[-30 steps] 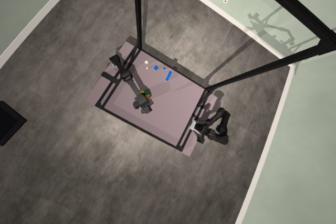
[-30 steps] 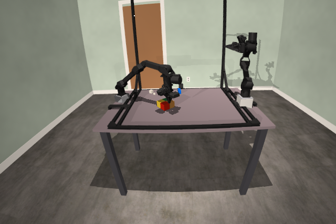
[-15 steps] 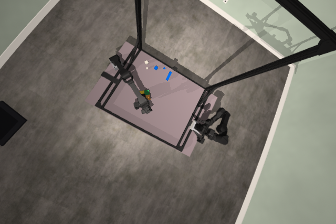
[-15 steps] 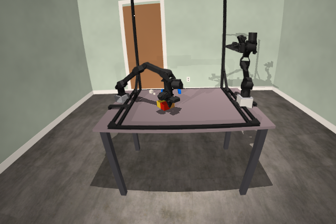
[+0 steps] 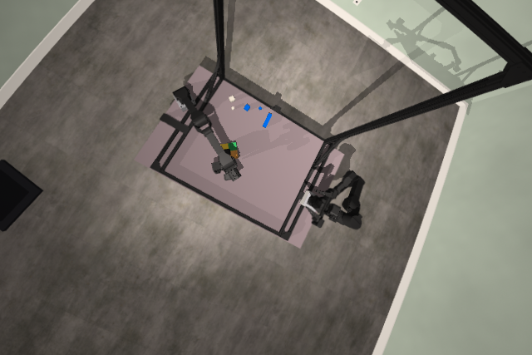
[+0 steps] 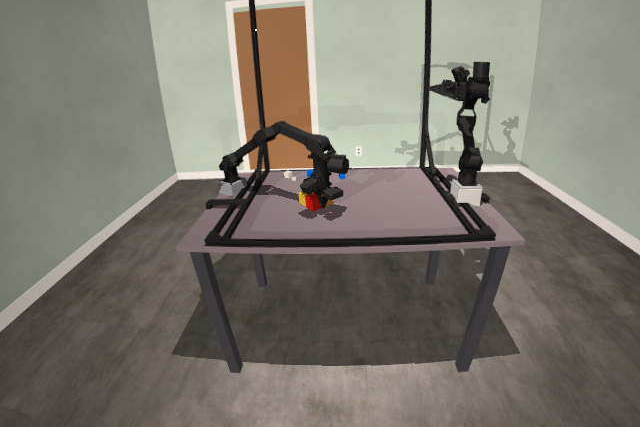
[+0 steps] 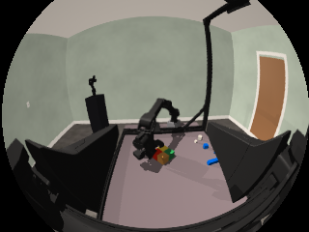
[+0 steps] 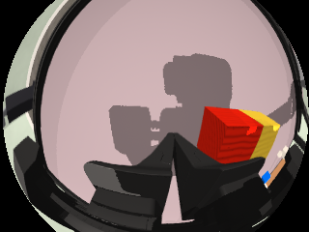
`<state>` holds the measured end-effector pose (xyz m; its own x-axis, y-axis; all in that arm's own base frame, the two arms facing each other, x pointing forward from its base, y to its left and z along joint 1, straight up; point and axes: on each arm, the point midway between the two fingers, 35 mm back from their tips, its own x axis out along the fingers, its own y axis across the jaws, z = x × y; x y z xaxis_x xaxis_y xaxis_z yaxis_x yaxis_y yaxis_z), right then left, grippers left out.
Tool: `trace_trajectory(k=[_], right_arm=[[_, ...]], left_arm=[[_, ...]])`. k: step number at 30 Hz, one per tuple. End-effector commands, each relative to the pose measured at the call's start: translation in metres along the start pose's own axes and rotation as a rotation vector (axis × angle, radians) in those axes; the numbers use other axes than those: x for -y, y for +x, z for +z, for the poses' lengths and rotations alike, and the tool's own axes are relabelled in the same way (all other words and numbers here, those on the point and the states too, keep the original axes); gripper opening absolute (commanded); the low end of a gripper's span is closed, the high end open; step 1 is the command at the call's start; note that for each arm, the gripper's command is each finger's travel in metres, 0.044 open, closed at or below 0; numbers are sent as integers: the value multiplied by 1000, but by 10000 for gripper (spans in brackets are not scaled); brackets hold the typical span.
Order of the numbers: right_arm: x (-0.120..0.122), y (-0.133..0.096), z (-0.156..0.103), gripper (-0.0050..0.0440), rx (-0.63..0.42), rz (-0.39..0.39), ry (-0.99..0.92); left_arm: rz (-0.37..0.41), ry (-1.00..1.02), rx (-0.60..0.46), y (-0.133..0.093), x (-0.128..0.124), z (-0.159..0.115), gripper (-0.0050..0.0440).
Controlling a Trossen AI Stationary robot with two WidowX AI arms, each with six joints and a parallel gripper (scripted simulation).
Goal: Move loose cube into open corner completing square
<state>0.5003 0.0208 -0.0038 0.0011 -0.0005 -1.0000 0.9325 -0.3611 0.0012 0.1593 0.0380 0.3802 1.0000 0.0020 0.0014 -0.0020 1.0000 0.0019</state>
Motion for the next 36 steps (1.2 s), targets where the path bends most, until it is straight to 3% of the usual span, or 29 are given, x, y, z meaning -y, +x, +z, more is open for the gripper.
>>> trace_trajectory(k=[1, 36], right_arm=[[2, 1, 0, 0, 0, -1, 4], [15, 1, 0, 0, 0, -1, 4]], left_arm=[[-2, -3, 0, 0, 0, 0, 400], [-2, -3, 0, 0, 0, 0, 400]])
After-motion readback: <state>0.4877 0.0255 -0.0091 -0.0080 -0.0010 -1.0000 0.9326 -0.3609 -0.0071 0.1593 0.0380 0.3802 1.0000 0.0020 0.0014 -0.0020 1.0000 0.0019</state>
